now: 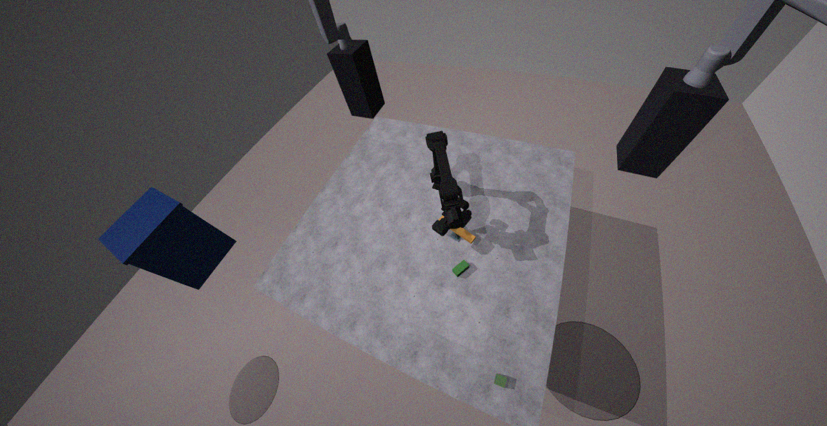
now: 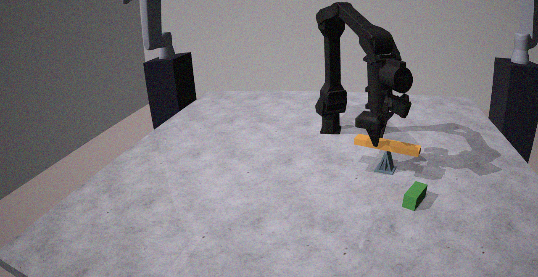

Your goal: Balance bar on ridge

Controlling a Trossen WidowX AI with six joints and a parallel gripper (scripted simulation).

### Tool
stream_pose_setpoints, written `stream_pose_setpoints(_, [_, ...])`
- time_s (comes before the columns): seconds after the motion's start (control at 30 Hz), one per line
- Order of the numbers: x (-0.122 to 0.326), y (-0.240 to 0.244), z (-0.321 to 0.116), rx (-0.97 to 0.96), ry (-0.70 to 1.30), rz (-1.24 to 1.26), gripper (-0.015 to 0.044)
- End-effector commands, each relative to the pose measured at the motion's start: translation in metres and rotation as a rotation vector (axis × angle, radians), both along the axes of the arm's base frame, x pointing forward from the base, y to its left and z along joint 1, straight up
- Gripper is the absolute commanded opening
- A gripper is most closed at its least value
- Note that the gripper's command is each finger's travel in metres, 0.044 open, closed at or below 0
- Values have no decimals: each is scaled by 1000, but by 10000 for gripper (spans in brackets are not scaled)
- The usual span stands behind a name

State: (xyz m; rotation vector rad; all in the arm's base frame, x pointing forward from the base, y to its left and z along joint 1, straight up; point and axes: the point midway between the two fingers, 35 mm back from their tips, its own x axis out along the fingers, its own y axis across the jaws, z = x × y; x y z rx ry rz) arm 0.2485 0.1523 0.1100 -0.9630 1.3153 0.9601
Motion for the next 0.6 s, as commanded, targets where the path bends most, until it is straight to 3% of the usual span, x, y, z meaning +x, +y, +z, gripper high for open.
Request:
stream_pose_setpoints(0.0, [-1,0,-3,-2,2,0,0])
stream_pose_setpoints(0.57, [-1,-1,-1,-2,2,0,0])
